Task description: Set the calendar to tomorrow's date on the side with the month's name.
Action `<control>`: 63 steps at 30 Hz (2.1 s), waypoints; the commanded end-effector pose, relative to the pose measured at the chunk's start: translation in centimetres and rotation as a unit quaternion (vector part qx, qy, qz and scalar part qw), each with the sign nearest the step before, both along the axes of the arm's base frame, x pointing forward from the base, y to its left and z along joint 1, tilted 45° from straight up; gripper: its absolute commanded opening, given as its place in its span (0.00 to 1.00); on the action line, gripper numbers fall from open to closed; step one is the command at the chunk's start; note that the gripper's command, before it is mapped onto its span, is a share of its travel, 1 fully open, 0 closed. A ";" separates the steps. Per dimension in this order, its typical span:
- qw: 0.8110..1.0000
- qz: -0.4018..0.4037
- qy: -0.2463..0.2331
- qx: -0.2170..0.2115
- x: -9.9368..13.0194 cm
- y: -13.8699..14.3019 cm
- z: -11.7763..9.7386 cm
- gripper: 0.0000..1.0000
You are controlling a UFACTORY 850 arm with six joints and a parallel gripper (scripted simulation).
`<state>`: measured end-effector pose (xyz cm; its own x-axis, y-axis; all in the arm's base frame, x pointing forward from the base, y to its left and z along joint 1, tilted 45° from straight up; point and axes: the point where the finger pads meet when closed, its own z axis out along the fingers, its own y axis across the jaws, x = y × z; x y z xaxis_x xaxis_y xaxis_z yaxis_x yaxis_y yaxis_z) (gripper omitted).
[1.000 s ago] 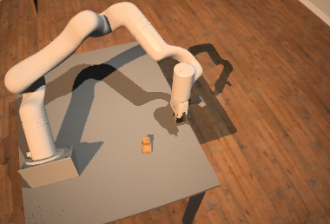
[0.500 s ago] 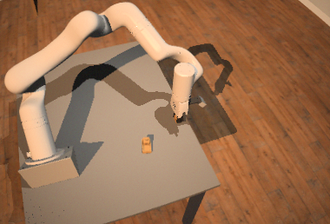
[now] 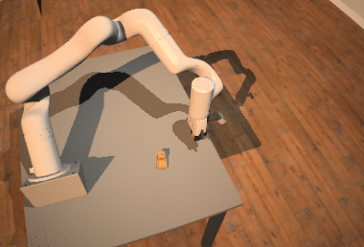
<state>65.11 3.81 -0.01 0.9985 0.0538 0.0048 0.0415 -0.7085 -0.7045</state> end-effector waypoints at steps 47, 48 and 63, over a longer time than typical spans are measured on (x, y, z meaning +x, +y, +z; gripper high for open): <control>1.000 -0.001 -0.001 0.000 0.0 3.8 -3.8 0.27; 1.000 -0.001 -0.001 0.000 0.0 3.8 -3.8 0.27; 1.000 -0.001 -0.001 0.000 0.1 3.8 -3.8 0.27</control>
